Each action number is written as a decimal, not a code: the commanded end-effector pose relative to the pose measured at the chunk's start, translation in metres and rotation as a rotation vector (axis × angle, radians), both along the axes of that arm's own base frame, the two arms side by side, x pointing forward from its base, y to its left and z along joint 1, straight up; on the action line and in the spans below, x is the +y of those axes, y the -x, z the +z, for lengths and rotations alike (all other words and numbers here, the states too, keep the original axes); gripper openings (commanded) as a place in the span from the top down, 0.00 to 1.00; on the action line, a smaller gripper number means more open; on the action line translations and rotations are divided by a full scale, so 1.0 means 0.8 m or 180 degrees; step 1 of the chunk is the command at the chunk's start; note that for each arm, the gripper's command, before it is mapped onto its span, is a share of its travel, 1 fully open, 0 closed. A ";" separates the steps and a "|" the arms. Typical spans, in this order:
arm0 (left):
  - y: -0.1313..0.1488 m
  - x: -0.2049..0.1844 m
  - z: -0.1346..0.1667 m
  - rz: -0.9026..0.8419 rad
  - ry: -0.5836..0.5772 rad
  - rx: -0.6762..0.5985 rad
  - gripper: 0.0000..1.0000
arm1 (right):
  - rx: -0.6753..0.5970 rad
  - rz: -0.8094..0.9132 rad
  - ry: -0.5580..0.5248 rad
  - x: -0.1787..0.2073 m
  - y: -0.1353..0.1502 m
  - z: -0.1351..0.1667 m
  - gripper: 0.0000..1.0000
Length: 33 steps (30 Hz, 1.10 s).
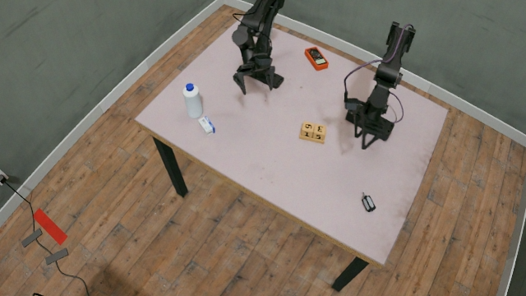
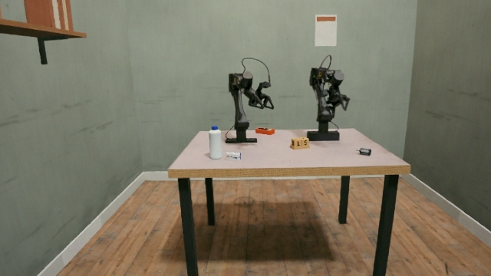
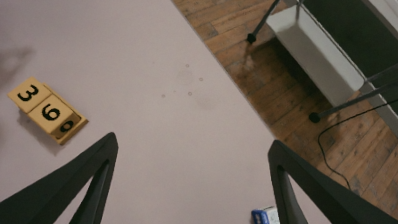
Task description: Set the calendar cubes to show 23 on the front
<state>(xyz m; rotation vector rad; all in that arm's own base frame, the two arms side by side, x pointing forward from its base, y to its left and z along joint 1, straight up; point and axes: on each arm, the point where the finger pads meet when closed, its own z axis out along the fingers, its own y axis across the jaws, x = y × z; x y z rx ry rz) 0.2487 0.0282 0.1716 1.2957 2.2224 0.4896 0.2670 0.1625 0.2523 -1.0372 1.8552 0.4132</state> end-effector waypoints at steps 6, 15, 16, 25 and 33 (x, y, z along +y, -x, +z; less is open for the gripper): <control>0.005 -0.080 -0.021 -0.1144 -0.0633 0.0577 0.00 | 0.0060 -0.0299 0.0052 0.006 0.057 0.082 0.00; 0.031 -0.148 -0.041 -0.2202 -0.1227 0.0887 0.00 | 0.0032 -0.0319 -0.0157 0.003 0.112 0.144 0.00; 0.036 -0.157 -0.044 -0.2370 -0.1339 0.0927 0.00 | 0.0049 -0.0195 -0.0270 0.008 0.129 0.156 0.00; 0.085 -0.226 -0.061 -0.3594 -0.2168 0.1074 0.00 | 0.0327 -0.0147 -0.0401 -0.039 0.204 0.175 0.00; 0.107 -0.249 -0.066 -0.4044 -0.2503 0.1070 0.00 | 0.0412 -0.0321 -0.0473 -0.069 0.220 0.179 0.00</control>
